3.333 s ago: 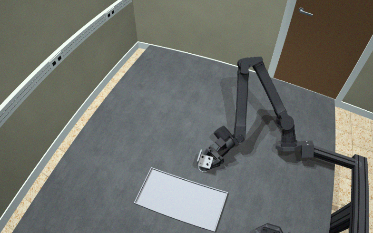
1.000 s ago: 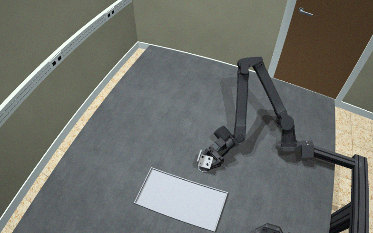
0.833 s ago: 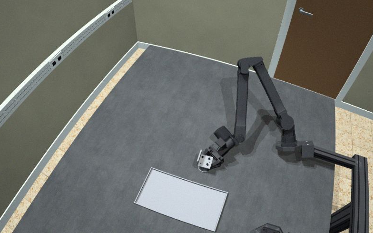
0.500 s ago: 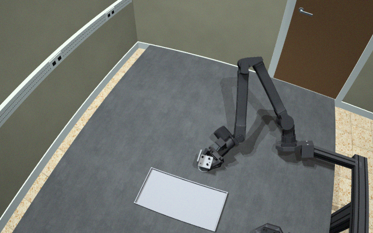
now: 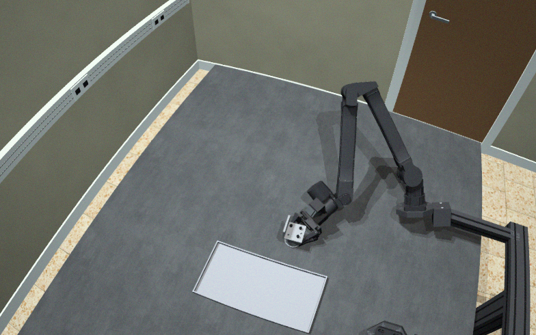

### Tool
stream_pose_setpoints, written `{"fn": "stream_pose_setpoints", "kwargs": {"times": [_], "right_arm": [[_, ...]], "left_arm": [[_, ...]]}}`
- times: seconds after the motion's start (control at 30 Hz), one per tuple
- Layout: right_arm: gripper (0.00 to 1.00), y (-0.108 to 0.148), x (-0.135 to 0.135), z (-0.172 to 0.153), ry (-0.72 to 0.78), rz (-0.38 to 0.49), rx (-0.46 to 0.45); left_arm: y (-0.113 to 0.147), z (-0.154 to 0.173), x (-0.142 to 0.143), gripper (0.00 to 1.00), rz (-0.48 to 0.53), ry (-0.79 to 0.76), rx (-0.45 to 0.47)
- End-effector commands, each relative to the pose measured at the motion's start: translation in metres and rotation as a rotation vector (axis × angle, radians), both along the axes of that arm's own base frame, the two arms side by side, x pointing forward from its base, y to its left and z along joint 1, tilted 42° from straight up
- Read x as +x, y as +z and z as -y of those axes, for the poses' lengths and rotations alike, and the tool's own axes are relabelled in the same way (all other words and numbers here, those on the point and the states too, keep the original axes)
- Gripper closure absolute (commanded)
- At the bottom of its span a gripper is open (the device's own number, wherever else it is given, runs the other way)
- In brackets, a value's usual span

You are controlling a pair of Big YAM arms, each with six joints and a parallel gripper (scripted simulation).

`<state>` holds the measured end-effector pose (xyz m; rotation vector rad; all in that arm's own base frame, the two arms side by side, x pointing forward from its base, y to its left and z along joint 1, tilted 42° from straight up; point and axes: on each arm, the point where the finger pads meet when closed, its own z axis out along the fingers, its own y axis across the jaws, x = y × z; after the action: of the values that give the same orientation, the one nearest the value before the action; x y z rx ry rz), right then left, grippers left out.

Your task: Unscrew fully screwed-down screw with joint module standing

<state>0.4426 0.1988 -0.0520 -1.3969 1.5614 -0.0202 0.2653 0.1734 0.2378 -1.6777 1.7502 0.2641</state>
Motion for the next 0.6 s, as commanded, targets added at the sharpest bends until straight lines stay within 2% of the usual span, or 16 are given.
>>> {"fn": "stream_pose_setpoints", "kwargs": {"times": [0.0,0.03,0.57], "right_arm": [[0.23,0.0046,0.002,-0.0031,0.002,0.013,0.008],[0.14,0.0046,0.002,-0.0031,0.002,0.013,0.008],[0.14,0.0046,0.002,-0.0031,0.002,0.013,0.008]], "left_arm": [[0.0126,0.0004,0.0039,0.35,0.022,0.001,0.005],[0.0126,0.0004,0.0039,0.35,0.022,0.001,0.005],[0.0126,0.0004,0.0039,0.35,0.022,0.001,0.005]]}}
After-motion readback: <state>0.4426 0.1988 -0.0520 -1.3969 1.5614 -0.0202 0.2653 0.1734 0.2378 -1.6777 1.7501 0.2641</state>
